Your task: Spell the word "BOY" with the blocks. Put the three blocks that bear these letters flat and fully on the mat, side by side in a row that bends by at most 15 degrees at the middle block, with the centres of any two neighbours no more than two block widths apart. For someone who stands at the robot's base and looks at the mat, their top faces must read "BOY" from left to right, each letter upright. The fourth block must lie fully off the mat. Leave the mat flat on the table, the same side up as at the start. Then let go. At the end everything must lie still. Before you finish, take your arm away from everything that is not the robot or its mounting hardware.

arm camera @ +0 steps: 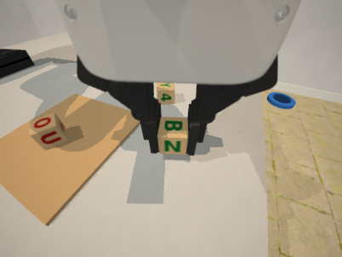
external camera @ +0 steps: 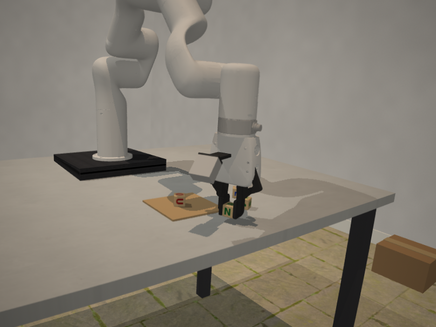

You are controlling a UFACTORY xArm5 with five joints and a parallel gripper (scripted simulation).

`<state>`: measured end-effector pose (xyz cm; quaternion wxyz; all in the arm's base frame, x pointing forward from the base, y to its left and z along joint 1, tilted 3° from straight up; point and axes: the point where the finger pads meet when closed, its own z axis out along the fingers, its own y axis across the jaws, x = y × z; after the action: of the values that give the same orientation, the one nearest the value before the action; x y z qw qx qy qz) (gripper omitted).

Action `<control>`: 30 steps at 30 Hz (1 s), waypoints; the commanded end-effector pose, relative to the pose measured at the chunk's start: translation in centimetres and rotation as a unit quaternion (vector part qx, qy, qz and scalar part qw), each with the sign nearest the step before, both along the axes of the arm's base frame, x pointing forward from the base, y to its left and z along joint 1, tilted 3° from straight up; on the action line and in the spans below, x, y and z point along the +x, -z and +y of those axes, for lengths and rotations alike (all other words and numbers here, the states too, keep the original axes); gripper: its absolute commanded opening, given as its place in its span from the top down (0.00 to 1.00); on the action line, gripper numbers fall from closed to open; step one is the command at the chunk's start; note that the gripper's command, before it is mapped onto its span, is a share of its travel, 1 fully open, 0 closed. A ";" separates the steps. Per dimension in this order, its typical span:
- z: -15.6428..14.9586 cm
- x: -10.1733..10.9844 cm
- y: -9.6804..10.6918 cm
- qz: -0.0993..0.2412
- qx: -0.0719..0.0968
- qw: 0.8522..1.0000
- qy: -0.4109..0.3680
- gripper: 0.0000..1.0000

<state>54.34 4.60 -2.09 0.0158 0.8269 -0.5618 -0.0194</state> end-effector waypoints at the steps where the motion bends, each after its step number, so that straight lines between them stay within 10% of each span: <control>1: 0.0 0.4 -3.9 -0.003 0.000 1.000 0.000 0.79; 11: 0.1 0.6 -8.4 -0.003 0.000 1.000 0.000 0.79; 24: 0.1 0.5 -8.8 -0.003 0.000 1.000 0.001 0.79; 30: 0.5 -5.0 -9.6 -0.003 -0.004 0.997 0.082 0.79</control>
<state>53.47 4.75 6.60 0.0178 0.8153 -0.5784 -0.0209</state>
